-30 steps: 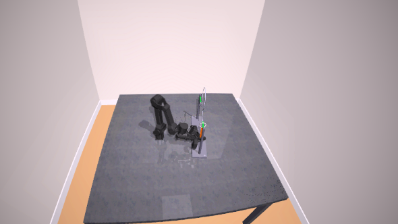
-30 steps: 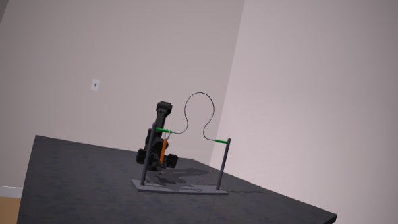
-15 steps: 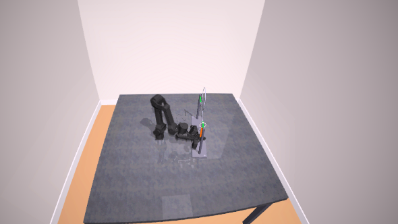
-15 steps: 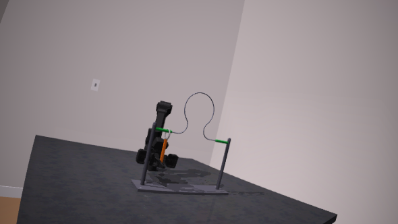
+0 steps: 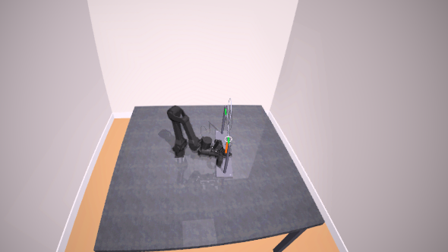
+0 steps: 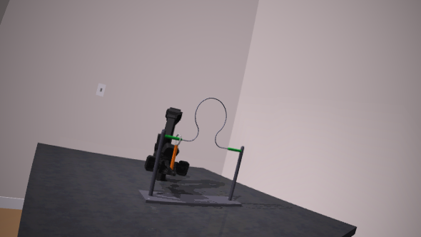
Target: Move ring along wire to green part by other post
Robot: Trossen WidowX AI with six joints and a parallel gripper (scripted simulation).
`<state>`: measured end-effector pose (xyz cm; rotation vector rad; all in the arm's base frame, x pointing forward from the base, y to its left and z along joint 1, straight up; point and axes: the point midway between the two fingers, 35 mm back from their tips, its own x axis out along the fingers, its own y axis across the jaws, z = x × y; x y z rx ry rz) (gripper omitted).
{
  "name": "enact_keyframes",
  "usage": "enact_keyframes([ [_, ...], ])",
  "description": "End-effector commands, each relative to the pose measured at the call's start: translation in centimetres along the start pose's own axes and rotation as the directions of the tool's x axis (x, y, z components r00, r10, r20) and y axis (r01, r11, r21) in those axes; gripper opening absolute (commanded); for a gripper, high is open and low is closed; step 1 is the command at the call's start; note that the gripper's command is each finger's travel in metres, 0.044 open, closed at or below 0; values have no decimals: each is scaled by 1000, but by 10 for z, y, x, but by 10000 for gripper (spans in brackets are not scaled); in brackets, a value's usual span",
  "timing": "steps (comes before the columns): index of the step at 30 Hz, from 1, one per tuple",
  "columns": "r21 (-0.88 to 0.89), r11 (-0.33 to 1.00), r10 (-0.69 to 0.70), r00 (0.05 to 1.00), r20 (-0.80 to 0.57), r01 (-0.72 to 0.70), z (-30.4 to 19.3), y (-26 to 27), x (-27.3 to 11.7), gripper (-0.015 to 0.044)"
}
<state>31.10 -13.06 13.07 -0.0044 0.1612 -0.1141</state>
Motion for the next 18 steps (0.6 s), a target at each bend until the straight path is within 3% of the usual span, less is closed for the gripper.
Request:
enact_keyframes([
  [1, 2, 1000, -6, 1000, 5, 6, 3, -1, 0, -150],
  [18, 2, 1000, -6, 1000, 4, 5, 3, 2, 0, -150],
])
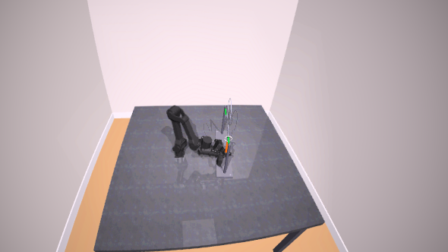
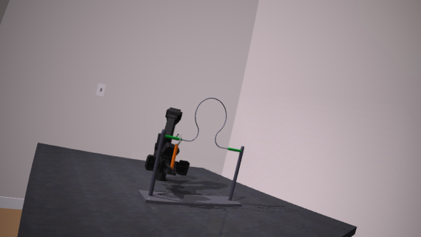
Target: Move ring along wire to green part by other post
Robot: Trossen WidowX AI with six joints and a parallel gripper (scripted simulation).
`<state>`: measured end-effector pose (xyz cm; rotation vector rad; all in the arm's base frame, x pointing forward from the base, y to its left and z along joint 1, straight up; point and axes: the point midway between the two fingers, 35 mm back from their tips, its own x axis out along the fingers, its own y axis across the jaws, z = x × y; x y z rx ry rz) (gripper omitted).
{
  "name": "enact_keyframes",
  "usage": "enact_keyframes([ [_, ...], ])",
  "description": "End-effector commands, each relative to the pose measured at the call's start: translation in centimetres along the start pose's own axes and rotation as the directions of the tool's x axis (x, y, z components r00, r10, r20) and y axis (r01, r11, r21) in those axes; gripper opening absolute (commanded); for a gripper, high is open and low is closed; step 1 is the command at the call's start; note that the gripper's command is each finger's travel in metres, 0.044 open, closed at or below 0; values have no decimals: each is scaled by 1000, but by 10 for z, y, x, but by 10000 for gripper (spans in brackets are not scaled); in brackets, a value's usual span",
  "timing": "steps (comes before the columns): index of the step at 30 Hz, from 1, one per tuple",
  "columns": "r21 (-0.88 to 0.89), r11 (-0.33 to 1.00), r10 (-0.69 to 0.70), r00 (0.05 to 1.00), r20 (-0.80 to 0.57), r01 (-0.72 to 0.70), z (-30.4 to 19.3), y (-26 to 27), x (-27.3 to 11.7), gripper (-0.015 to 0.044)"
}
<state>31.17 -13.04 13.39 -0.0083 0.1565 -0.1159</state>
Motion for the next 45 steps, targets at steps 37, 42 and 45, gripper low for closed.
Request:
enact_keyframes([
  [37, 86, 996, 15, 1000, -4, -15, 1, 48, 1, -150],
  [42, 141, 990, 25, 1000, -3, -25, 2, 60, 0, -150],
  [45, 184, 982, 33, 999, -1, -32, 4, 68, 0, -150],
])
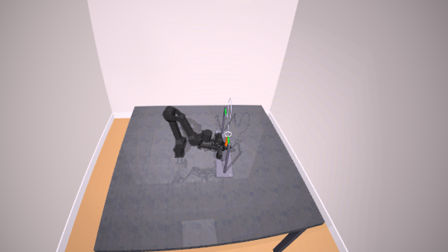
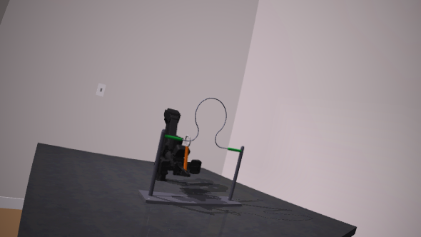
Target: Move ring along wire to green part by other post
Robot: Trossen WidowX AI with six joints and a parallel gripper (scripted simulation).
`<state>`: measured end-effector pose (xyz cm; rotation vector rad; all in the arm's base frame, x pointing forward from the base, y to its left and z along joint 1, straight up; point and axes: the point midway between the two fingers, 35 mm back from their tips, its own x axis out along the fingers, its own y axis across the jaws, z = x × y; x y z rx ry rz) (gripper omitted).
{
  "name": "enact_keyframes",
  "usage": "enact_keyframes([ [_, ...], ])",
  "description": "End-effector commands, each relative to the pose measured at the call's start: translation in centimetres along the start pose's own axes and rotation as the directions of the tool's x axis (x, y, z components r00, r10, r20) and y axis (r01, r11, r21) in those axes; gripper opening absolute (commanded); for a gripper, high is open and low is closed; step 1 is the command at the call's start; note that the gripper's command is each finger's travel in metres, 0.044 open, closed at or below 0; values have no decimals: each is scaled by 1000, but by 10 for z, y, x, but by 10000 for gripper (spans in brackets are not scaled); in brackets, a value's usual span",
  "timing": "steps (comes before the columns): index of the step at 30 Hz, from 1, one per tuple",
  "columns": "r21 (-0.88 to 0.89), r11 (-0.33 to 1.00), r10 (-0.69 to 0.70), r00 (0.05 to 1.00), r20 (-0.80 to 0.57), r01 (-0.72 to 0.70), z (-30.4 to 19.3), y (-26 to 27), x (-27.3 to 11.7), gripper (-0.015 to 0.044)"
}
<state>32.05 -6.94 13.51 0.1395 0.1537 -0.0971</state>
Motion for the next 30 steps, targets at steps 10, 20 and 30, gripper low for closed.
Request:
enact_keyframes([
  [10, 223, 974, 37, 999, 7, -38, 5, 41, -1, -150],
  [20, 371, 926, 94, 994, -49, -69, 12, 67, -11, -150],
  [30, 554, 826, 218, 965, -148, -102, 27, 98, -33, -150],
])
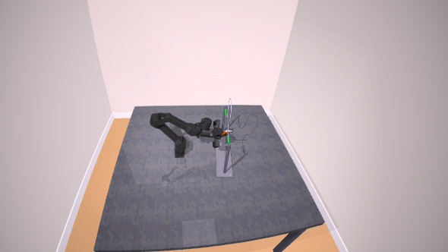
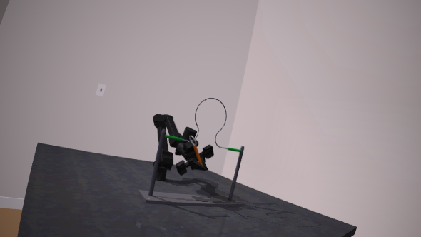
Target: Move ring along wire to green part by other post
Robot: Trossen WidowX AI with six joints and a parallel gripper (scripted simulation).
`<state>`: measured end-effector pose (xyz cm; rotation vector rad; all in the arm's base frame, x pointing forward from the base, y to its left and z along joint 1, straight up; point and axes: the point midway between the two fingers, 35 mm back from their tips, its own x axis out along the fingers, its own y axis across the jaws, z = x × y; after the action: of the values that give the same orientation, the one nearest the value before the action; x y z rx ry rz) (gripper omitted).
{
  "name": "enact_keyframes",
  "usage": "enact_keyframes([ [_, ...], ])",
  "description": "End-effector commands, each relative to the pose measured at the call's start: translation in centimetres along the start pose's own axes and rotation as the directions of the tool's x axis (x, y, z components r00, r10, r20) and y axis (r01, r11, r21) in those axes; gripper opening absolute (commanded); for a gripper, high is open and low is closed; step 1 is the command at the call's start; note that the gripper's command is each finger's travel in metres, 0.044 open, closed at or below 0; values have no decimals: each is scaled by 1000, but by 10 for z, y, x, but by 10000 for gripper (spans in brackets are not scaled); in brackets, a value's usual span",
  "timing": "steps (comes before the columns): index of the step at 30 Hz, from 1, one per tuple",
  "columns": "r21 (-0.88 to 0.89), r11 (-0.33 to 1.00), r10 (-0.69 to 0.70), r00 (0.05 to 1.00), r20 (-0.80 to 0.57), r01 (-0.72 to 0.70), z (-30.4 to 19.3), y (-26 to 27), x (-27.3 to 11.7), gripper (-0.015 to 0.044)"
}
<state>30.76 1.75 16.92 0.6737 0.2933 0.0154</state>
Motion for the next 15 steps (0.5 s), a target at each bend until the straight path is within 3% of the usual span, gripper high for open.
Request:
enact_keyframes([
  [1, 83, 996, 41, 998, -53, -37, 1, 17, -9, -150],
  [15, 374, 917, 239, 943, -232, -141, 11, 66, -44, -150],
])
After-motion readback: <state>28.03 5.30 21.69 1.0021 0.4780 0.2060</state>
